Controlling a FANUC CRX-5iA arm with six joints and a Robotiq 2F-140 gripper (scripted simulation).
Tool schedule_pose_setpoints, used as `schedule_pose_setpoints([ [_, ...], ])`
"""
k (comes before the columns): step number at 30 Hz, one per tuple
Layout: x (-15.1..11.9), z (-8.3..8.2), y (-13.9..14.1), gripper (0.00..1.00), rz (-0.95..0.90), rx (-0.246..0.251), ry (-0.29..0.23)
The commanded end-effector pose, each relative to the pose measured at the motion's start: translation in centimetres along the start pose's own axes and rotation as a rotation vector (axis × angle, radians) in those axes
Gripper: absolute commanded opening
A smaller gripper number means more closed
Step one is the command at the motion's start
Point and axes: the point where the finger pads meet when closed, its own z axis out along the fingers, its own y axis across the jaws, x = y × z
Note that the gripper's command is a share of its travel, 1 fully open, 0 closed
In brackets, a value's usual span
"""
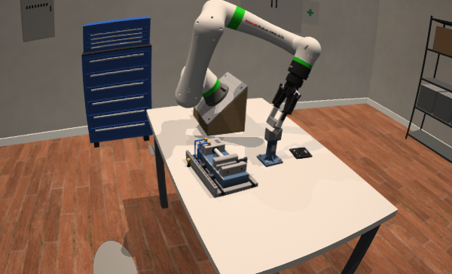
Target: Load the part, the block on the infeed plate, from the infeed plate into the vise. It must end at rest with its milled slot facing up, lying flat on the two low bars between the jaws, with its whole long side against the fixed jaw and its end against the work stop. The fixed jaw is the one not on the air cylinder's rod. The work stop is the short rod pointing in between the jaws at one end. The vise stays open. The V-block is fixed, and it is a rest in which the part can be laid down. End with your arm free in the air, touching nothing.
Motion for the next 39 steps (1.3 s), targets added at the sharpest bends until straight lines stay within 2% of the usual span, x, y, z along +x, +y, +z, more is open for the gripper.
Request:
schedule_pose_setpoints([
  [1, 0.1, -0.01, -0.01, 0.0, 0.0, 0.001, -0.039],
  [4, 0.13, -0.01, -0.01, 0.0, 0.0, 0.001, -0.051],
  [19, 0.57, 0.05, -0.01, 0.0, 0.0, 0.001, -0.223],
  [21, 0.57, 0.05, -0.01, 0.0, 0.0, 0.001, -0.223],
  [35, 0.87, 0.14, -0.01, 0.0, 0.0, 0.001, -0.348],
  [39, 0.91, 0.16, -0.01, 0.0, 0.0, 0.001, -0.361],
])
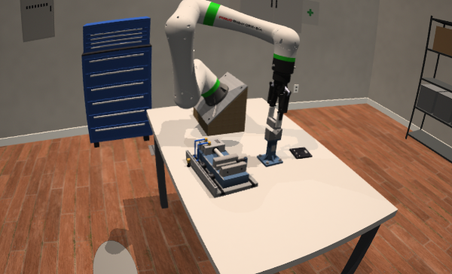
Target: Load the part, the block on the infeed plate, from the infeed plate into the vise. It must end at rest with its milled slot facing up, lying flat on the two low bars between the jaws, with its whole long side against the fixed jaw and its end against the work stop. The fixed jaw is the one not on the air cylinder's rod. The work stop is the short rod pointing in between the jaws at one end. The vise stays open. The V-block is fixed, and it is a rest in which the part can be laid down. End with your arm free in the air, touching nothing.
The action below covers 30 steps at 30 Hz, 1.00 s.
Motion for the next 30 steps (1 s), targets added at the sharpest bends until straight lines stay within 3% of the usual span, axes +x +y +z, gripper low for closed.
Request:
schedule_pose_setpoints([
  [1, 0.03, -0.03, -0.01, 0.0, 0.0, 0.0, -0.013],
  [14, 0.16, -0.02, -0.01, 0.0, 0.0, 0.0, -0.065],
  [30, 0.19, -0.02, -0.01, 0.0, 0.0, 0.001, -0.074],
])
